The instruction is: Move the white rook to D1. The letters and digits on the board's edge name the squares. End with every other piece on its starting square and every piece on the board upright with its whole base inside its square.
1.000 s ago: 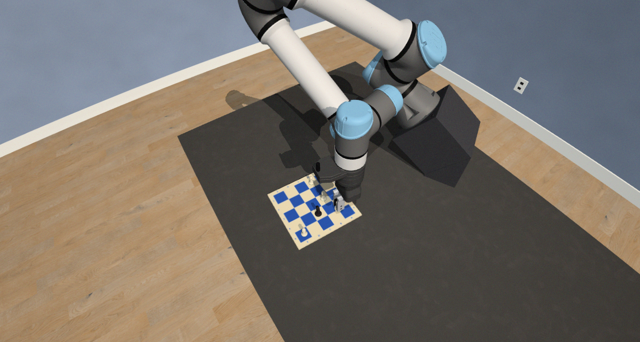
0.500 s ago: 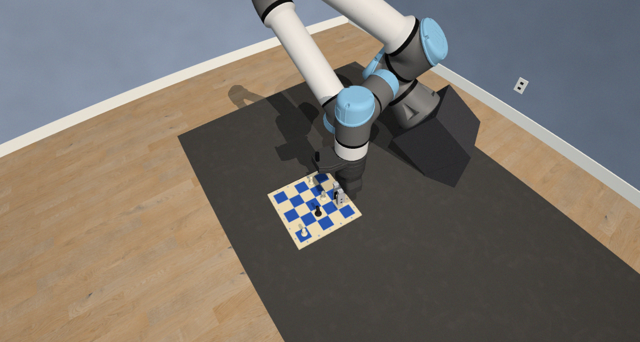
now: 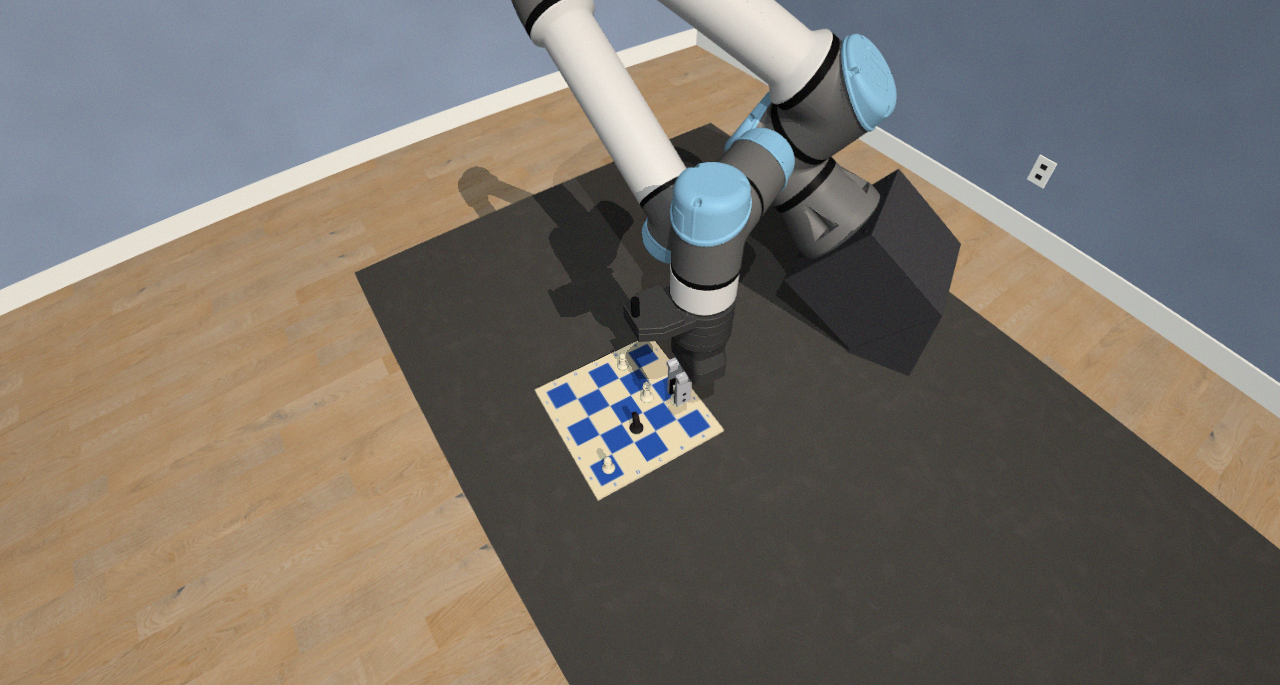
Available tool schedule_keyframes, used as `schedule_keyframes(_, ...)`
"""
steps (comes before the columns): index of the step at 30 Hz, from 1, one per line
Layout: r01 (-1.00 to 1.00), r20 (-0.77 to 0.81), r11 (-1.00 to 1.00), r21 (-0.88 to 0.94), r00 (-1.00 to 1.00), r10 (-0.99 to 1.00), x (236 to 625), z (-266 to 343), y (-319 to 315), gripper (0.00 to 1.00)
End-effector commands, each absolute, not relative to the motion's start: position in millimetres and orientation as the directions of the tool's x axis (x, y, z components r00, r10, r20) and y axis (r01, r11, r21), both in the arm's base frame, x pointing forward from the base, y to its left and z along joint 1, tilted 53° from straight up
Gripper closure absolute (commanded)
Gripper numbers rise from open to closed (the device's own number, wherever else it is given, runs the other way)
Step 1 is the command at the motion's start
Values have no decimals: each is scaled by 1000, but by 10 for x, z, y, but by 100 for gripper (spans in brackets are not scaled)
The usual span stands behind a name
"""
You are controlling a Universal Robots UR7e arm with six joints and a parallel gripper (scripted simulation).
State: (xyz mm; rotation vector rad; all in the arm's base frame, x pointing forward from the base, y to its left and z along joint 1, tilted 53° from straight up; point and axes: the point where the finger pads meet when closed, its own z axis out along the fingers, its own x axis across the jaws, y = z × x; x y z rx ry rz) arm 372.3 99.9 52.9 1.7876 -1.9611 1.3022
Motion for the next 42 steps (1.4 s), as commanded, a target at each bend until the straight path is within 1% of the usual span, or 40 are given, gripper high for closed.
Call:
schedule_keyframes(1, -877, 651, -110, -468, -258, -714, 3725, 532, 1002, 100)
schedule_keyframes(6, -877, 651, -109, -469, -259, -714, 3732, 542, 997, 100)
schedule_keyframes(13, -881, 651, -111, -460, -250, -717, 3832, 707, 906, 100)
schedule_keyframes(21, -893, 667, -140, -428, -208, -716, 4106, 1431, 426, 100)
schedule_keyframes(25, -895, 680, -160, -417, -191, -708, 4160, 1774, 178, 100)
schedule_keyframes(28, -895, 687, -169, -413, -184, -703, 4168, 1918, 73, 100)
schedule_keyframes(42, -897, 691, -173, -408, -179, -701, 4159, 1942, 46, 100)
